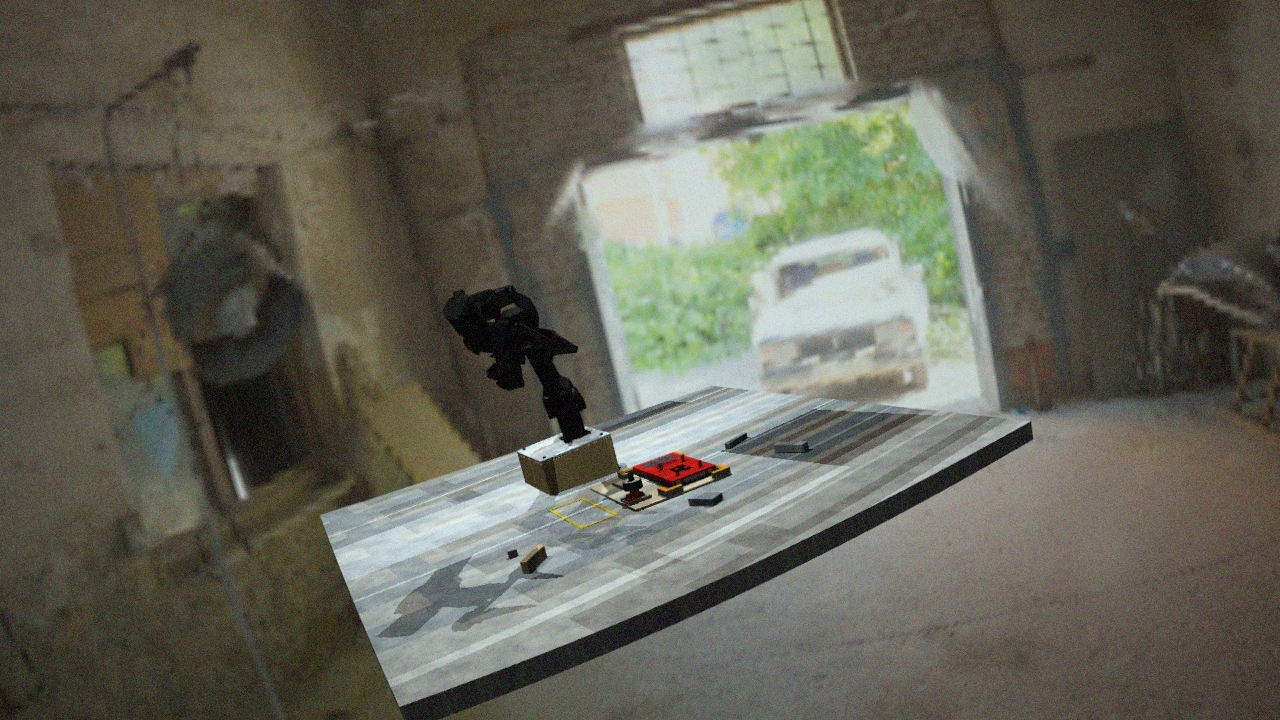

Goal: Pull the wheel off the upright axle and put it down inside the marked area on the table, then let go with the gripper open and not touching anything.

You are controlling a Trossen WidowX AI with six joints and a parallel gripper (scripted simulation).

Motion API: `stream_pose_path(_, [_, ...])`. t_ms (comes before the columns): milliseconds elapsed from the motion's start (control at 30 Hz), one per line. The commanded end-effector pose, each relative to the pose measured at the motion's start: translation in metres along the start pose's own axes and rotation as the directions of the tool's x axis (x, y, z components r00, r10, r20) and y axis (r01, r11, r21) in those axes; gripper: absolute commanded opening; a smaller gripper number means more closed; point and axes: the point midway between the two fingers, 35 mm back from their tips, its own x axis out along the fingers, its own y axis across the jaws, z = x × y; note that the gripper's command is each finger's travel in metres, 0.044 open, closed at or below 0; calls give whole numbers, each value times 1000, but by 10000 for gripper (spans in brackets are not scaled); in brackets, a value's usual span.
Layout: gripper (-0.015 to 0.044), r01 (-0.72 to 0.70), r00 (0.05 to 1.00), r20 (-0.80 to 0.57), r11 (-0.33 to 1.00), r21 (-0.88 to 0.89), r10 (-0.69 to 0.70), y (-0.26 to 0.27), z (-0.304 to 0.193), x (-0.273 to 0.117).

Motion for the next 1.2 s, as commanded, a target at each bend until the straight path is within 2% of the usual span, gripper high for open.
stream_pose_path(0, [374, 0, 1000, 4, 1000, -5, 0, 0, 1, 1])
stream_pose_path(100, [300, 2, 999, 50, 998, -68, 1, -5, 11, 8])
stream_pose_path(233, [300, 80, 985, 169, 967, -242, -39, -28, 31, 34])
stream_pose_path(400, [300, 300, 925, 360, 821, -485, -125, -74, 63, 65])
stream_pose_path(567, [300, 530, 830, 518, 579, -619, -205, -120, 89, 82])
stream_pose_path(833, [300, 742, 665, 691, 153, -652, -284, -176, 116, 87])
stream_pose_path(1000, [300, 783, 530, 788, -177, -597, -313, -211, 132, 82])
stream_pose_path(1167, [300, 708, 378, 870, -506, -492, -316, -245, 145, 70])
